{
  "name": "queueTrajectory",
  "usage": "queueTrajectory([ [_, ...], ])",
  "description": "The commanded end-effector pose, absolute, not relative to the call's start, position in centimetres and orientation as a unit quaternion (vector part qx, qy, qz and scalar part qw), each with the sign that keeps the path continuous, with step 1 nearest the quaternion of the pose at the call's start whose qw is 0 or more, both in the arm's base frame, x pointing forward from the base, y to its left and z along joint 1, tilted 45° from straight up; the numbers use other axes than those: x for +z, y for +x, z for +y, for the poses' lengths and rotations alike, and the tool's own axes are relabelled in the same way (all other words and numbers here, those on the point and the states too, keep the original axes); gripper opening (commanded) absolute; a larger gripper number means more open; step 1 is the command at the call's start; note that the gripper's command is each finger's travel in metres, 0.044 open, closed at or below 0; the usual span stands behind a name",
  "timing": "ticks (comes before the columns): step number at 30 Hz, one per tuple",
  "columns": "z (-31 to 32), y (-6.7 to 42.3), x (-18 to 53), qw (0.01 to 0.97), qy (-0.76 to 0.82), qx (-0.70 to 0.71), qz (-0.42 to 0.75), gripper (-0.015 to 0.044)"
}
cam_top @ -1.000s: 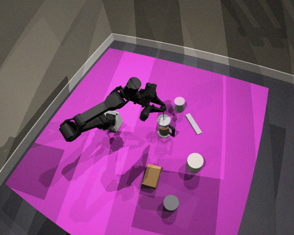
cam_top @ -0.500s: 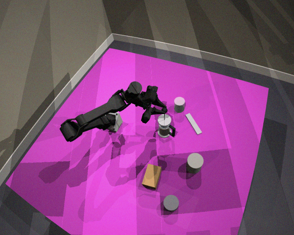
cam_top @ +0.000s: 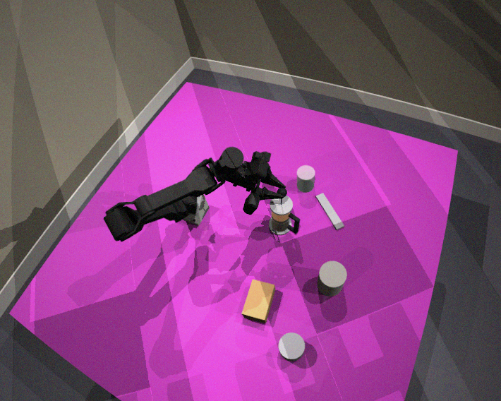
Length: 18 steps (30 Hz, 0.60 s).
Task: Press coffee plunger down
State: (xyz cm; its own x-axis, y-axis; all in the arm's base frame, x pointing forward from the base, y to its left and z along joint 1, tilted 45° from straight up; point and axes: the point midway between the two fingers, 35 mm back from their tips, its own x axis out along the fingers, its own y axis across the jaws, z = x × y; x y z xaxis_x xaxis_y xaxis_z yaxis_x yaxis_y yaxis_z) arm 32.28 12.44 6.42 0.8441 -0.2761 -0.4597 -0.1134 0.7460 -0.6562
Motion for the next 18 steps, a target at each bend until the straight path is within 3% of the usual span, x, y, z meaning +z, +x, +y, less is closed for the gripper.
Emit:
queueTrajectory([
  [1,10.6,31.78,4.45,0.88,-0.366,-0.051,0.298,0.0123],
  [18,9.8,32.54,3.51,0.88,-0.367,-0.051,0.296,0.0123],
])
